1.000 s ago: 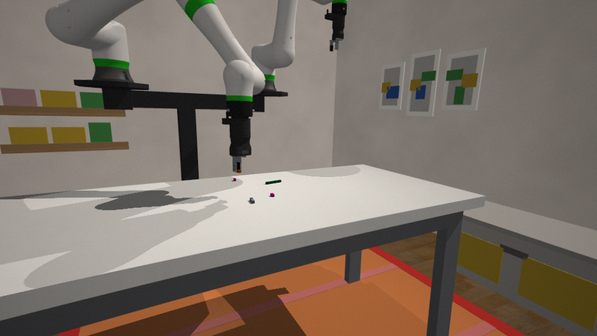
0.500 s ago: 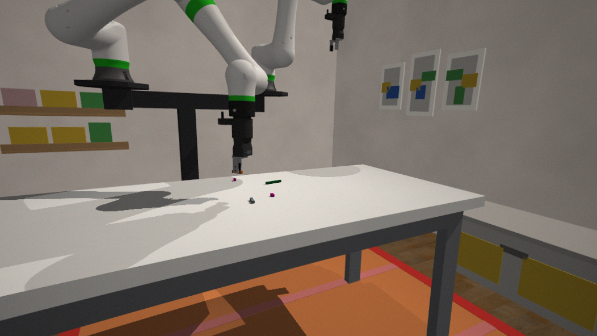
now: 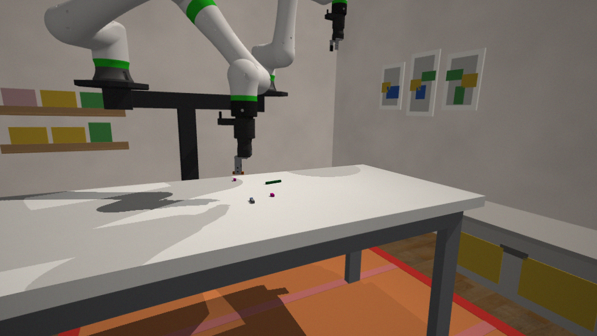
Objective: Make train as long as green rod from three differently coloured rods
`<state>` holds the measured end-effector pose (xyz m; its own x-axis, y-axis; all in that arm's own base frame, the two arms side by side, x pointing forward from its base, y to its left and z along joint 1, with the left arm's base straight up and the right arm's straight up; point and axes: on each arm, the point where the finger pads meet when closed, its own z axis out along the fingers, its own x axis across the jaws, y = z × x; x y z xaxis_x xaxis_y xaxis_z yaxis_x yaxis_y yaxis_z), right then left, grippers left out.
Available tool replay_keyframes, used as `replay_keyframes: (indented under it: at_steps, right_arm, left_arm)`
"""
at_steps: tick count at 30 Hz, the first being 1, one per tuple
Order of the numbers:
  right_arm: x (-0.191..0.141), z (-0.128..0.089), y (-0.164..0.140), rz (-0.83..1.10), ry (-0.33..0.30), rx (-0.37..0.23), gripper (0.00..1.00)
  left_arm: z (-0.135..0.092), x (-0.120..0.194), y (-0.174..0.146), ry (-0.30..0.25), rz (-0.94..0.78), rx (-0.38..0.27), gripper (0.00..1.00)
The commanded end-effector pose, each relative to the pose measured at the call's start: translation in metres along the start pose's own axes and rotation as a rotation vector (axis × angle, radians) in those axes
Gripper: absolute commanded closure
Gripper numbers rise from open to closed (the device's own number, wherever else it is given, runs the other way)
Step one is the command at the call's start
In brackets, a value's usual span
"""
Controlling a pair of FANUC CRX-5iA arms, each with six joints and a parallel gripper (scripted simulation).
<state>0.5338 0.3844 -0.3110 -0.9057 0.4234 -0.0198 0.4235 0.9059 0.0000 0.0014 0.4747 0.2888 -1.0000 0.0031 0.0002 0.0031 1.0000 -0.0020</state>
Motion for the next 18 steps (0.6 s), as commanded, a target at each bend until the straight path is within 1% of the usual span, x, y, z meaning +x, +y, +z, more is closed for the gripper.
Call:
replay_keyframes:
  at_steps: [1,13,15,16,18]
  right_arm:
    - [-0.009,-0.001,0.004,-0.167,0.019,-0.003,0.76]
    - [-0.026,-0.002,0.014,-0.506,0.018,-0.006,0.76]
    - [-0.026,-0.002,0.014,-0.506,0.018,-0.006,0.76]
    - [-0.03,-0.002,0.016,-0.589,0.018,-0.007,0.76]
    - [-0.032,-0.002,0.018,-0.638,0.018,-0.008,0.76]
  left_arm:
    - [-0.001,0.0,0.0,0.0,0.0,-0.002,0.0]
    - [-0.001,0.0,0.0,0.0,0.0,-0.002,0.0]
    - [-0.001,0.0,0.0,0.0,0.0,-0.002,0.0]
    - [-0.001,0.0,0.0,0.0,0.0,-0.002,0.0]
    - [-0.001,0.0,0.0,0.0,0.0,-0.002,0.0]
